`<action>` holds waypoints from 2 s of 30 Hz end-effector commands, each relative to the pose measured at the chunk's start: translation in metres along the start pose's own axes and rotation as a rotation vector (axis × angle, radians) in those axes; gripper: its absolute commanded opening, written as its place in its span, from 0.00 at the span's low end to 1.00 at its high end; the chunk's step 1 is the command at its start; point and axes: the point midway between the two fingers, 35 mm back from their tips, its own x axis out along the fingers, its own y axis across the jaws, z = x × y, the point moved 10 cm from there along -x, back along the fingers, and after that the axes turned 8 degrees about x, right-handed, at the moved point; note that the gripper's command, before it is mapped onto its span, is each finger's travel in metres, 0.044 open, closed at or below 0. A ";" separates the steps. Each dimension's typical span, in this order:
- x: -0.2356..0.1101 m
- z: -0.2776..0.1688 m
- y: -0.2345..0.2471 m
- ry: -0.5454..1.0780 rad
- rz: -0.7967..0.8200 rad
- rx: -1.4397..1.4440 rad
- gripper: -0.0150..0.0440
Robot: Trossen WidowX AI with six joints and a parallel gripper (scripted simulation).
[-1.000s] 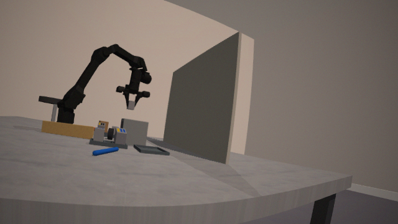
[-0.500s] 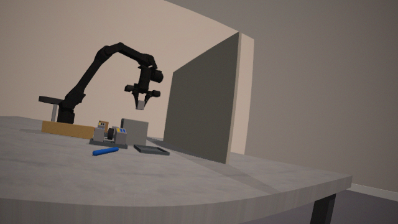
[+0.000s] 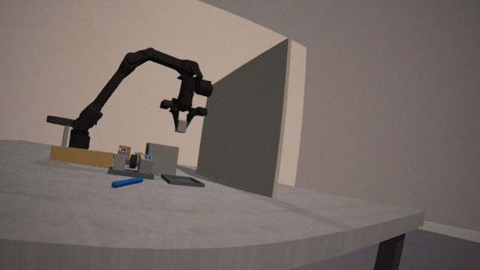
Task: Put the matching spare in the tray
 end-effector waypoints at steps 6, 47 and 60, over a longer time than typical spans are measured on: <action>-0.001 -0.057 -0.013 0.011 -0.002 -0.010 0.25; 0.005 -0.250 0.006 0.017 0.008 -0.026 0.25; 0.015 -0.251 0.004 0.017 0.008 -0.026 0.25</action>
